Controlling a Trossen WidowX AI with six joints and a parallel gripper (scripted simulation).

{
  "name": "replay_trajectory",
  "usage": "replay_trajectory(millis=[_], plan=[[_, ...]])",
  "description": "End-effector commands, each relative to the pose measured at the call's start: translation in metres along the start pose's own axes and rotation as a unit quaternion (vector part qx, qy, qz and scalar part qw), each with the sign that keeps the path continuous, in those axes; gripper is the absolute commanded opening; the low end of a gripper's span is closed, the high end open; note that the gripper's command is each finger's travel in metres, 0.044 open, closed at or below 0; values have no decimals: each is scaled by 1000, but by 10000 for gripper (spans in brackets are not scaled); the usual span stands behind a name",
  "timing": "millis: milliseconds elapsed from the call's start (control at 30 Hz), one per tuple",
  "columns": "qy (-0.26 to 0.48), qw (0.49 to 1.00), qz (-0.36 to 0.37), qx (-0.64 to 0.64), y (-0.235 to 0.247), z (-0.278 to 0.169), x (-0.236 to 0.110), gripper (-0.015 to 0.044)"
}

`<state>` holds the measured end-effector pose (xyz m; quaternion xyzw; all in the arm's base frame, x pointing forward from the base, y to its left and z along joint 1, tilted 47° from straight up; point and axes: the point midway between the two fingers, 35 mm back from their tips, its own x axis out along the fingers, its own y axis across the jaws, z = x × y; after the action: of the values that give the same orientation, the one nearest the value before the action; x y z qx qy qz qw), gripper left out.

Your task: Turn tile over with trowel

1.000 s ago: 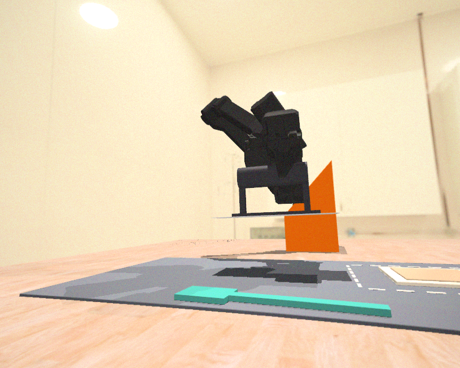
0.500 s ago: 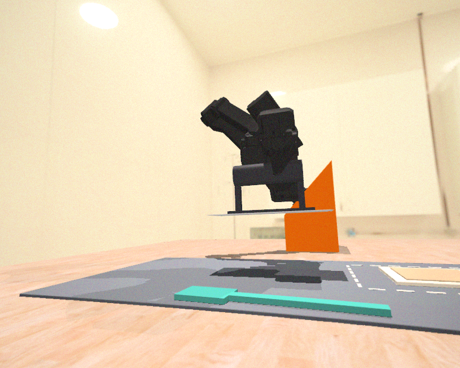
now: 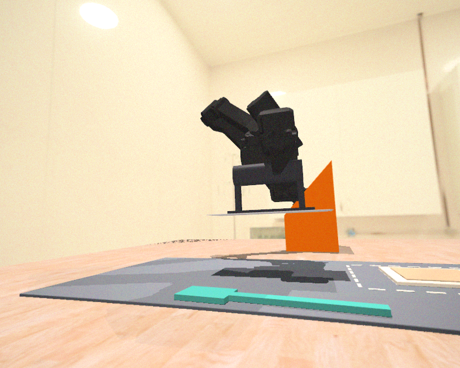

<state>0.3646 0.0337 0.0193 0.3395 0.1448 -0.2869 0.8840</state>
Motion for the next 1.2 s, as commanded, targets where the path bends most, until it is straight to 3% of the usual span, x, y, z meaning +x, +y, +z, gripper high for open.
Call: replay_trajectory(millis=[0,533,1167], plan=[[4,1000,4,-2,2,-1,-1,0],[3,1000,-5,-9,0,2,3,0],[90,974,-84,-188,-10,54,52,0]])
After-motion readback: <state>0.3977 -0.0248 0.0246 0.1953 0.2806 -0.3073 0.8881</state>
